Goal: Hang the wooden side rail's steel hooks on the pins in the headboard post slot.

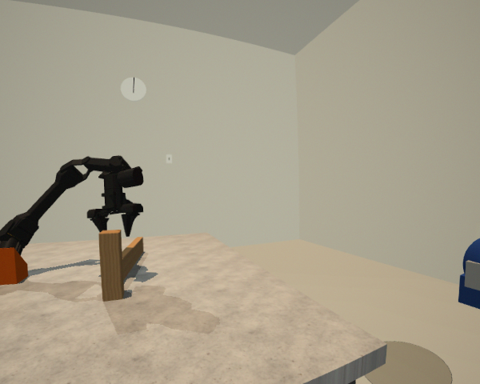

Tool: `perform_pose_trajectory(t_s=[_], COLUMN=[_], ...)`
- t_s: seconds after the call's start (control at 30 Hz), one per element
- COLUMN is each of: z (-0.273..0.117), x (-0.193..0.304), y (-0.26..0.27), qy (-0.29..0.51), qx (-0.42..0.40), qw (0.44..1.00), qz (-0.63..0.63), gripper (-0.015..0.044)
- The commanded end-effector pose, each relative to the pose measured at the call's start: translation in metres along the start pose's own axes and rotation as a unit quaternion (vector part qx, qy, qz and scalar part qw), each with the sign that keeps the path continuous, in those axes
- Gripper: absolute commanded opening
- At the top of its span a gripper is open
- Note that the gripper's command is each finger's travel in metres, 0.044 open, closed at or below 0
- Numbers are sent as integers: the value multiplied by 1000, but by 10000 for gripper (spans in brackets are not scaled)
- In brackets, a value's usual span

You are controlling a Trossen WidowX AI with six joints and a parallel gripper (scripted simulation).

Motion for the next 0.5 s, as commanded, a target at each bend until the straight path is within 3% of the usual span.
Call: perform_pose_trajectory(t_s=[0.0,0.47], z=[0,2], x=[-5,-6], y=[-15,-15], qy=[-53,-53], qx=[-64,-64], qw=[971,971], qz=[-223,-223], gripper=[440,440])
Point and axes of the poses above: the point midway between the two fingers, 35 mm back from their tips, its own z axis out along the fingers, its own y axis across the jaws, x = y × z, the point moved 8 cm from there along -z, back along the fingers, and after that the axes turned 11 degrees about z, right-handed, at the moved point
